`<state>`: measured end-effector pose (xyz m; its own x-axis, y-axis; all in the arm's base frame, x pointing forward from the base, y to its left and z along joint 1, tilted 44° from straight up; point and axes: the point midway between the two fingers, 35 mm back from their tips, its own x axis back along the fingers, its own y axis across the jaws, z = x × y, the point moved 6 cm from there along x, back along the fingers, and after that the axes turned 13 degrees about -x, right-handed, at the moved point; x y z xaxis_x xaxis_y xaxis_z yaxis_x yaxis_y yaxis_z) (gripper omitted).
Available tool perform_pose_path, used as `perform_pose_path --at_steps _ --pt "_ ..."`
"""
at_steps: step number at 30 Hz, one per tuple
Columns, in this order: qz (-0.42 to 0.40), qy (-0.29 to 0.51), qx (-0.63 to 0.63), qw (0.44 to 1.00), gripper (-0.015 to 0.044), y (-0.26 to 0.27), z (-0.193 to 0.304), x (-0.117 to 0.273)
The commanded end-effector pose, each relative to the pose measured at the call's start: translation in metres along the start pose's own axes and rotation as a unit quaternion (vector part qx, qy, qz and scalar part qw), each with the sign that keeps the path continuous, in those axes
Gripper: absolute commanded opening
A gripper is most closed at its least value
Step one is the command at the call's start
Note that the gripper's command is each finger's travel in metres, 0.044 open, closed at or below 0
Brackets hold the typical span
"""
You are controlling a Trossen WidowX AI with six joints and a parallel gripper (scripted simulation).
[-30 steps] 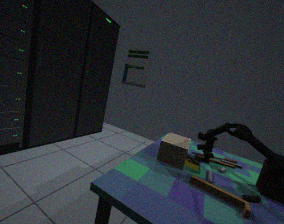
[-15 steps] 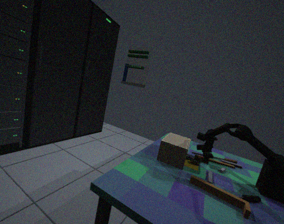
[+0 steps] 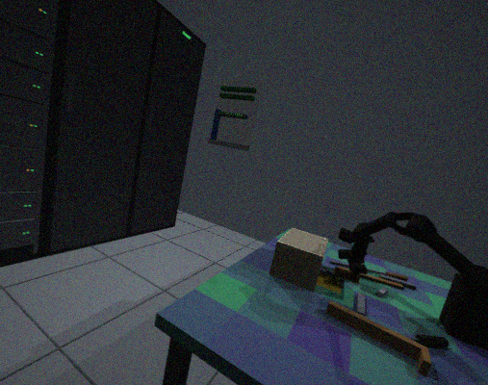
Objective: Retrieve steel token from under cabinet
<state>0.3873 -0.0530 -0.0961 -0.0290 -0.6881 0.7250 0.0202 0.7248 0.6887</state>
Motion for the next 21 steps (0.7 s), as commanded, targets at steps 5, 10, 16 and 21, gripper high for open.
perform_pose_path --at_steps 5,10,16,21 --pt "-0.004 -0.001 0.001 1.0 0.0 0.0 0.006 -0.001" --pt "-0.004 0.0 0.001 1.0 0.0 -0.002 0.011 -0.001" --pt "-0.004 0.0 0.001 1.0 0.0 -0.004 0.017 -0.001" --pt "-0.004 0.0 0.001 1.0 0.0 -0.005 0.023 -0.001"
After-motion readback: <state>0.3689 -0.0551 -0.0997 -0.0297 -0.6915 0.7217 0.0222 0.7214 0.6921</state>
